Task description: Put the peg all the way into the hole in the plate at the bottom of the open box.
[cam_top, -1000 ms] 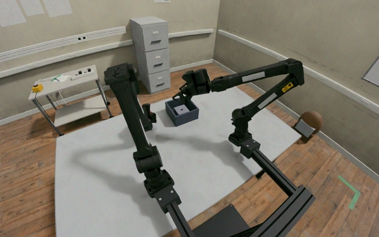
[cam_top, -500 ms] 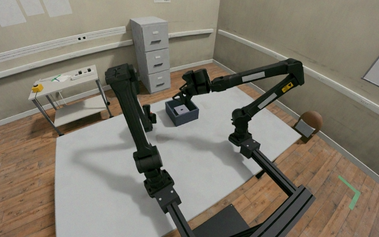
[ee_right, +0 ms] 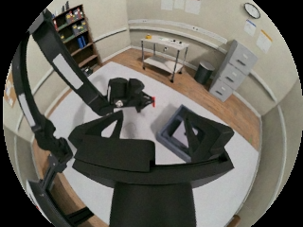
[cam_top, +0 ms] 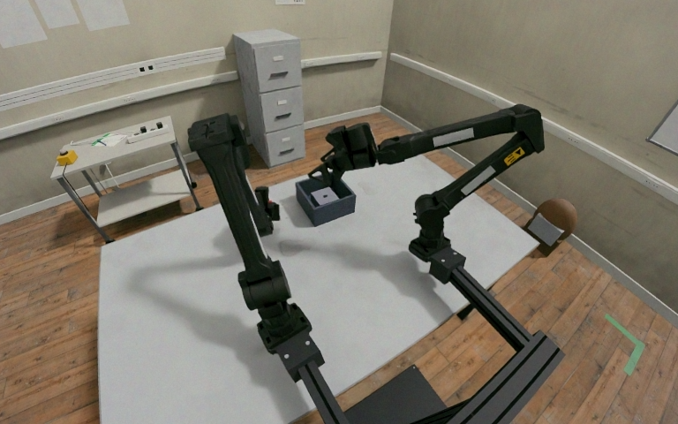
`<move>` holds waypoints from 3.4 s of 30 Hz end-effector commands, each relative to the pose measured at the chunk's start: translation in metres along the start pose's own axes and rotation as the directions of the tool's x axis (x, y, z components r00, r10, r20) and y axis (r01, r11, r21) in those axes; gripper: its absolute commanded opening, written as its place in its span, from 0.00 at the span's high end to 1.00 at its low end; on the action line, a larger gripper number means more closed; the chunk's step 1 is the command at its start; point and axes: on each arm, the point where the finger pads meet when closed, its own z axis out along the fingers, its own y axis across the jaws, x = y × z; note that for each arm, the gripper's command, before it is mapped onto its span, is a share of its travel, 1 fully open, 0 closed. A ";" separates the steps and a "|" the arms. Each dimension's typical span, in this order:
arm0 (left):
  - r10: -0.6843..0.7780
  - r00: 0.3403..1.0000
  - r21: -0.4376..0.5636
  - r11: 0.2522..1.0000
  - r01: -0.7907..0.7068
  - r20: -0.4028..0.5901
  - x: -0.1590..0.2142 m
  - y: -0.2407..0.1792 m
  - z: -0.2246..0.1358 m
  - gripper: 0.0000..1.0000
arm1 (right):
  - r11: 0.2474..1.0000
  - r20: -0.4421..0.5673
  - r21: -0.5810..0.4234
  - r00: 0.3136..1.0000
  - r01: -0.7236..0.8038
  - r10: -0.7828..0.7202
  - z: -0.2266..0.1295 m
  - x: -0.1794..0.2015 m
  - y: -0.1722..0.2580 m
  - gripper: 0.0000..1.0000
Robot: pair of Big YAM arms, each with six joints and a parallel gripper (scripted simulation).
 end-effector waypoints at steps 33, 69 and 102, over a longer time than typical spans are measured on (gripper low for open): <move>-0.092 0.975 -0.056 0.995 0.083 -0.201 -0.032 -0.006 -0.042 0.00 | 1.000 0.039 0.003 0.999 -0.015 0.015 -0.001 -0.023 -0.003 0.00; -0.104 0.817 -0.148 0.989 0.023 -0.567 -0.054 0.009 -0.008 0.63 | 0.999 0.035 -0.019 0.999 0.028 -0.027 -0.021 -0.008 0.008 0.00; -0.059 0.722 -0.068 0.998 0.017 -0.689 -0.049 0.010 -0.006 0.63 | 1.000 0.242 0.002 0.970 0.012 -0.012 -0.145 0.012 0.000 0.00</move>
